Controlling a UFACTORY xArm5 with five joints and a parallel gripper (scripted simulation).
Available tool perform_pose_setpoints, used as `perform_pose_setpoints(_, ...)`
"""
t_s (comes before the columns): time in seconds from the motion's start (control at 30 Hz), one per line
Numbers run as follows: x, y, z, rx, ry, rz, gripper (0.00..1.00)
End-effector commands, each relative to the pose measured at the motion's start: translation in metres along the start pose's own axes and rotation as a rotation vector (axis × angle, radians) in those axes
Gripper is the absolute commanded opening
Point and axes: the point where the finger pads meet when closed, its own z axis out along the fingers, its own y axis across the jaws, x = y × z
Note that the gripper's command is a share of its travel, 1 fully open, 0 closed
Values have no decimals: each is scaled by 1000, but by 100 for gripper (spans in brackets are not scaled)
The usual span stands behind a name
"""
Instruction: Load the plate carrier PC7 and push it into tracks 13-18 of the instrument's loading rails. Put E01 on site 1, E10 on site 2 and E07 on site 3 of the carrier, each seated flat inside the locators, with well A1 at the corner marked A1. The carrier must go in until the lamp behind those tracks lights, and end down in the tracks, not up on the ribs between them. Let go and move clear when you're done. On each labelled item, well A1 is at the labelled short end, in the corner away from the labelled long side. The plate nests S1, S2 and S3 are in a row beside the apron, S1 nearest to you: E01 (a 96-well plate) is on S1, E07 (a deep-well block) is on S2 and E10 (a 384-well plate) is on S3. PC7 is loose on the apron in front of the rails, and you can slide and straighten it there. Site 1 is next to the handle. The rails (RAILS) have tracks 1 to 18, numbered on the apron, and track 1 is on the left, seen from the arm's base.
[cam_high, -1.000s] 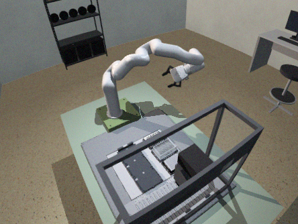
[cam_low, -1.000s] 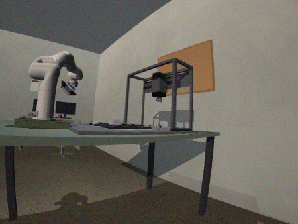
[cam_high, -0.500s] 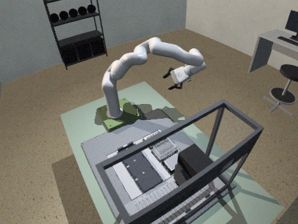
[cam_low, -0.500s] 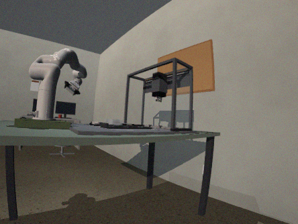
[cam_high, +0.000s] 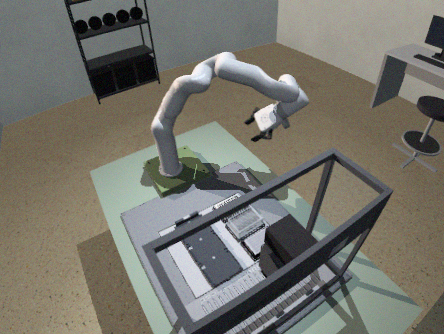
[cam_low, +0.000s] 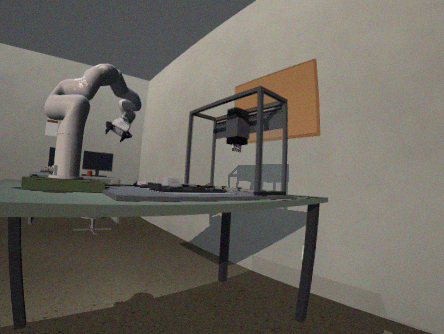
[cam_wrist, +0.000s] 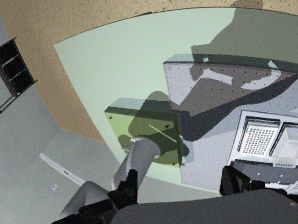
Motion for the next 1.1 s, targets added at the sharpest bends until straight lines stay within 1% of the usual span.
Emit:
perform_pose_setpoints(0.0,-8,14,-2,3,51,37,100)
perform_pose_setpoints(0.13,-19,30,-1,7,138,132,100)
perform_pose_setpoints(0.17,-21,35,-1,7,138,132,100)
perform_pose_setpoints(0.27,-22,36,-1,7,138,132,100)
perform_pose_setpoints(0.4,-34,52,0,12,224,231,100)
perform_pose_setpoints(0.47,-37,57,1,12,224,231,100)
perform_pose_setpoints(0.6,-50,73,3,19,308,333,100)
perform_pose_setpoints(0.67,-54,78,4,19,308,333,100)
perform_pose_setpoints(0.77,-63,89,7,24,370,412,100)
perform_pose_setpoints(0.83,-63,89,7,24,370,412,100)
perform_pose_setpoints(0.87,-67,92,8,26,391,438,100)
perform_pose_setpoints(0.9,-70,96,9,26,391,438,100)
perform_pose_setpoints(1.03,-84,110,13,35,471,544,100)
perform_pose_setpoints(1.07,-87,113,14,35,471,544,100)
